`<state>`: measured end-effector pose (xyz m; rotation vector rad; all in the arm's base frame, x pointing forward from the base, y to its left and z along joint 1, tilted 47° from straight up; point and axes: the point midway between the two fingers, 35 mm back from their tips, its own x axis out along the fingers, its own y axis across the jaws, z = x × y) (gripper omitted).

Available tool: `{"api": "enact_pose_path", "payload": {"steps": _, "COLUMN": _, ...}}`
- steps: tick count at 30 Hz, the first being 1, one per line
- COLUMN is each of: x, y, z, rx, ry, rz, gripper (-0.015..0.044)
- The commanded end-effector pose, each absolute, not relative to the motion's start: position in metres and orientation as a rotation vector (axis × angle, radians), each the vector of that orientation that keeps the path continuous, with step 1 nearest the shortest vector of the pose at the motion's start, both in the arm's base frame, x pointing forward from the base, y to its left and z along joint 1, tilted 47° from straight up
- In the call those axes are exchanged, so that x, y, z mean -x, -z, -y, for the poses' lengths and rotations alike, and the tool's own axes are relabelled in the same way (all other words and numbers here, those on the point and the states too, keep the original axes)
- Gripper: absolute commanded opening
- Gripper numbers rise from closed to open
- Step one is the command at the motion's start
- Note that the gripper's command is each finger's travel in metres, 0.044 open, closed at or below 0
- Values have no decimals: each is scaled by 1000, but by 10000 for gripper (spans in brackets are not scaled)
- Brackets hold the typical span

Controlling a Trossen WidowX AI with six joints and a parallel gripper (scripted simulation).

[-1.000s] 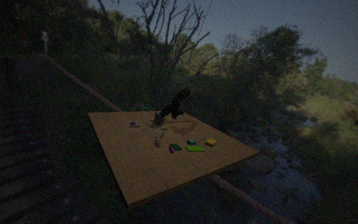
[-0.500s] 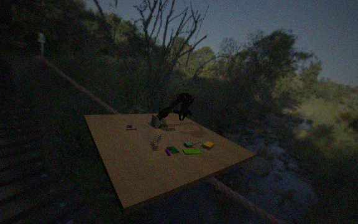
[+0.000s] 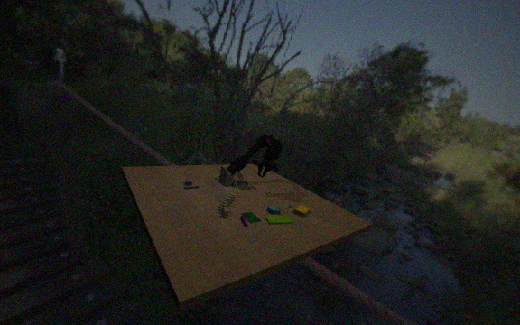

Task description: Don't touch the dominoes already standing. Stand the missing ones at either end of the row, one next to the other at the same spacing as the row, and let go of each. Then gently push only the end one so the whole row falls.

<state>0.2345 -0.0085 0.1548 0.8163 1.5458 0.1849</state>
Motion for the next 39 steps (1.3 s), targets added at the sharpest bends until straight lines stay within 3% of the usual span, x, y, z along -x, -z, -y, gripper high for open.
{"api": "enact_pose_path", "payload": {"steps": 1, "x": -228, "y": -144, "z": 4, "rx": -738, "ry": -123, "rz": -1564, "gripper": 107}}
{"api": "enact_pose_path", "payload": {"steps": 18, "x": -221, "y": -115, "z": -1, "rx": -419, "ry": 162, "rz": -1429, "gripper": 107}}
{"api": "enact_pose_path", "payload": {"steps": 39, "x": -233, "y": -114, "z": -6, "rx": -298, "ry": 393, "rz": -974, "gripper": 107}}
